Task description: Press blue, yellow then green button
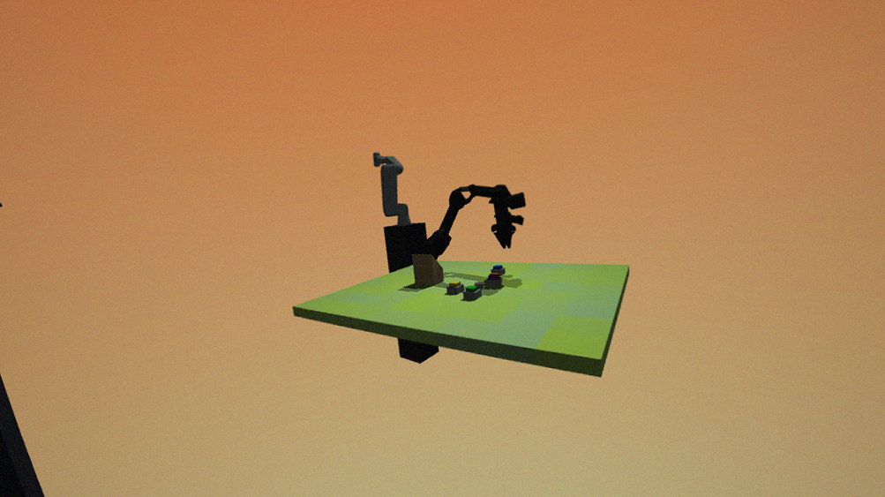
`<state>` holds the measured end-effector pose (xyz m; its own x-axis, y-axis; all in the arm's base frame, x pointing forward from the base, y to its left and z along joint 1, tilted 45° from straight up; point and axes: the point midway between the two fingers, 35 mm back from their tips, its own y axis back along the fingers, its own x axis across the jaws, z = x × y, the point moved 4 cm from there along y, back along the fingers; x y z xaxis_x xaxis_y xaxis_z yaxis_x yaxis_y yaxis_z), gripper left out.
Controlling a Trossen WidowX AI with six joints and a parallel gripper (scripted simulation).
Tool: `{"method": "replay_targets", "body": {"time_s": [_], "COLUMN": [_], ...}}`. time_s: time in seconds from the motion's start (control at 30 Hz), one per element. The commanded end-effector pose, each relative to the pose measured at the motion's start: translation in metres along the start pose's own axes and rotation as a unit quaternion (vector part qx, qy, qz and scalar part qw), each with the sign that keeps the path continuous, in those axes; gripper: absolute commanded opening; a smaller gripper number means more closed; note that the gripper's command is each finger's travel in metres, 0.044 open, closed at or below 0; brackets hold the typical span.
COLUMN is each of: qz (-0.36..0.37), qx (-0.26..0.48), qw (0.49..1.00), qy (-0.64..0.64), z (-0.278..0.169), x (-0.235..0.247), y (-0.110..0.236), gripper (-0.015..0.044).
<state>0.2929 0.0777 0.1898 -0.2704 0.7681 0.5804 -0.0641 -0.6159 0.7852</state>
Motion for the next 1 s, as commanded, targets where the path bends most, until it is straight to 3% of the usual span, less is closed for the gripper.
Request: {"method": "replay_targets", "body": {"time_s": [0.0,0.33,0.53,0.8,0.97], "qz": [0.071,0.074,0.075,0.075,0.075], "qx": [0.061,0.064,0.063,0.063,0.063], "qw": [0.993,0.992,0.992,0.992,0.992], "qy": [-0.078,-0.082,-0.081,-0.081,-0.081], "z": [-0.05,-0.052,-0.059,-0.059,-0.059], "x": [0.044,0.046,0.055,0.056,0.056], "y": [0.013,0.014,-0.043,-0.046,-0.046], "gripper": [0.04,0.04,0.0242,0.0032,0.002]}}
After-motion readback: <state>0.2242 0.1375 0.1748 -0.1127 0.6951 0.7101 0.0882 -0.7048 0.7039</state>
